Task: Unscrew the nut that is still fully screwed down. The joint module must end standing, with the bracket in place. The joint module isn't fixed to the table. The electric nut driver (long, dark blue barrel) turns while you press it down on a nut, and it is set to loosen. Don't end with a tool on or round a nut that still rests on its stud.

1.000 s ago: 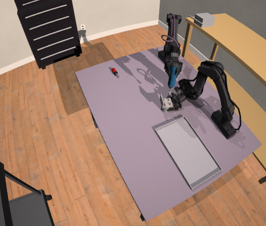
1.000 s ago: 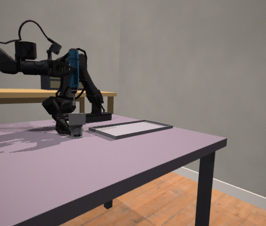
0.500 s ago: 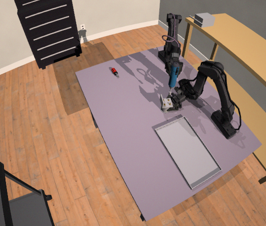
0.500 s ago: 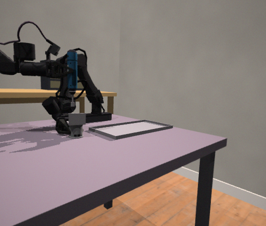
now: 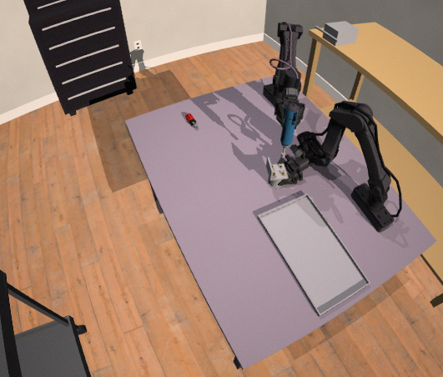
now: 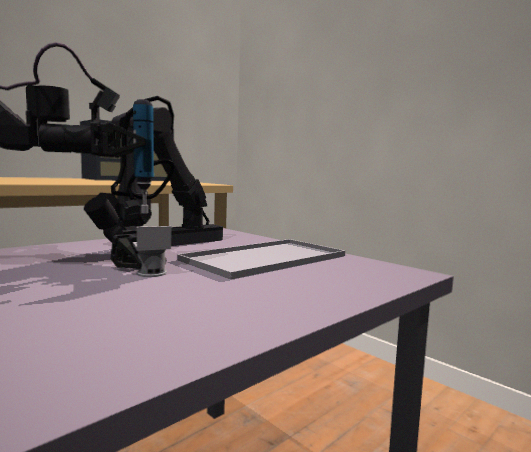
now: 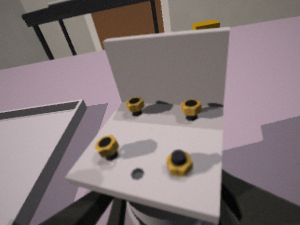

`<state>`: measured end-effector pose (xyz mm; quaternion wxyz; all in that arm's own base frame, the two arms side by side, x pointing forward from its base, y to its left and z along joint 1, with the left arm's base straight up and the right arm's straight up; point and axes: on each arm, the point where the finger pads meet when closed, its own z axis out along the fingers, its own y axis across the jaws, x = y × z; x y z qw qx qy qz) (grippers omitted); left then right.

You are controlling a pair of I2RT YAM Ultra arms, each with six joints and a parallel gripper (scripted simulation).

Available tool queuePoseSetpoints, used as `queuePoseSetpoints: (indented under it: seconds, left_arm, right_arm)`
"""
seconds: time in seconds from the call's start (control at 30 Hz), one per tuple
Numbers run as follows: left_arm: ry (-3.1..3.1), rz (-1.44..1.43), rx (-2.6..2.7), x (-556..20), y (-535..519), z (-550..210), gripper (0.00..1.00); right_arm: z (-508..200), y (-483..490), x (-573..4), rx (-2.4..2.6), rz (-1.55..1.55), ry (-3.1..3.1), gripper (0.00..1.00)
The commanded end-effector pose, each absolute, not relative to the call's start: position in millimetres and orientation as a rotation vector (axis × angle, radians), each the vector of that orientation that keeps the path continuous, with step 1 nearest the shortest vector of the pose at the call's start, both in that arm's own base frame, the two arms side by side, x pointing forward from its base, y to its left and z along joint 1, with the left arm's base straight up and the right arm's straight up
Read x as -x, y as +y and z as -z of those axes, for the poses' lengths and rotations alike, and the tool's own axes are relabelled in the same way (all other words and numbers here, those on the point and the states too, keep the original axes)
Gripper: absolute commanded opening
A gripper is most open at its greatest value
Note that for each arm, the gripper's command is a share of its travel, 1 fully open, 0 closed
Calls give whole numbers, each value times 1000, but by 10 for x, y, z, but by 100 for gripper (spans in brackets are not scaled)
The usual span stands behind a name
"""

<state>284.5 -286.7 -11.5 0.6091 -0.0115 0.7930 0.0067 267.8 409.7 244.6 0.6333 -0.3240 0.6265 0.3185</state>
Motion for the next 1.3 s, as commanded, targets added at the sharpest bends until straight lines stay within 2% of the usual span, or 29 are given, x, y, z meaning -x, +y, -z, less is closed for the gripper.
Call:
queuePoseSetpoints:
  seconds: [0.0,1.27]
  left_arm:
    - [1827,-18,27,-2850,-2872,92,59]
    - [1827,-18,27,-2850,-2872,92,59]
  right_arm:
    - [-3122,4037,-2615,637,-795,1264,42]
    - [-3006,4014,-2598,639,-794,1275,42]
